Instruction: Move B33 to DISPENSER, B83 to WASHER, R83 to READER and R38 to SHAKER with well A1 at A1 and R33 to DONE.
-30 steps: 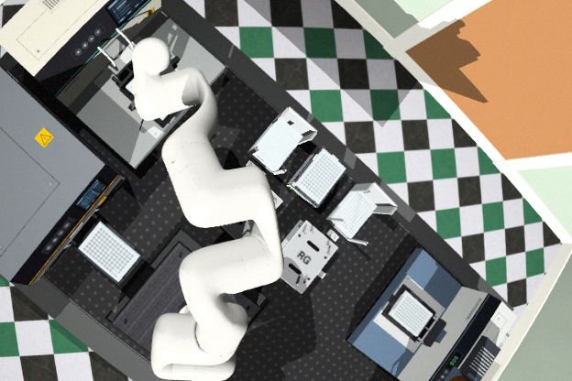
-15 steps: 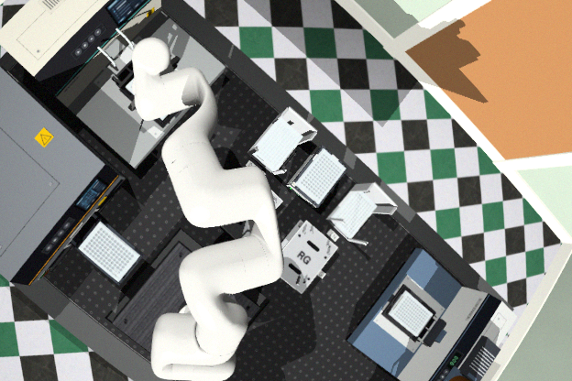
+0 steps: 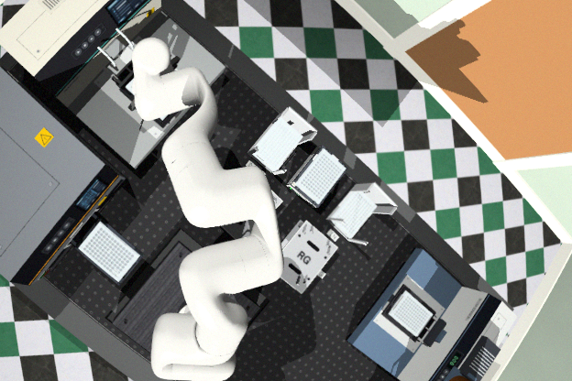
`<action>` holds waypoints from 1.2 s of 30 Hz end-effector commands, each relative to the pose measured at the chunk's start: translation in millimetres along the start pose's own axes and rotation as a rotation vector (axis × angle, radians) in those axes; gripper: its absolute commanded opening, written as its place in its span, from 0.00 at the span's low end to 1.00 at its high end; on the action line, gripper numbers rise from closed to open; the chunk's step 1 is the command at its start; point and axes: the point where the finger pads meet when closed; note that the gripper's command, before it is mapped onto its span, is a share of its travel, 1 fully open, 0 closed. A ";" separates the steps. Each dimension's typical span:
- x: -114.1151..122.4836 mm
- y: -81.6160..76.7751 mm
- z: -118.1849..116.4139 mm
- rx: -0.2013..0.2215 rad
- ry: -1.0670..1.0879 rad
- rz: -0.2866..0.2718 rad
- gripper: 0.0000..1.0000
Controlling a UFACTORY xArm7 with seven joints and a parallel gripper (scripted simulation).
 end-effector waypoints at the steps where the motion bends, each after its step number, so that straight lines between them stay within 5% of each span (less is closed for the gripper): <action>1: 1.3 -2.8 -1.2 -0.004 0.000 -0.004 0.00; 36: 1.3 6.7 -1.2 -0.004 0.000 -0.004 0.00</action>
Point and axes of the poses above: the point where the finger pads meet when closed, its own y axis out along the fingers, its own z axis across the jaws, x = y × z, and after that the axes turned 8 degrees about -y, right-handed
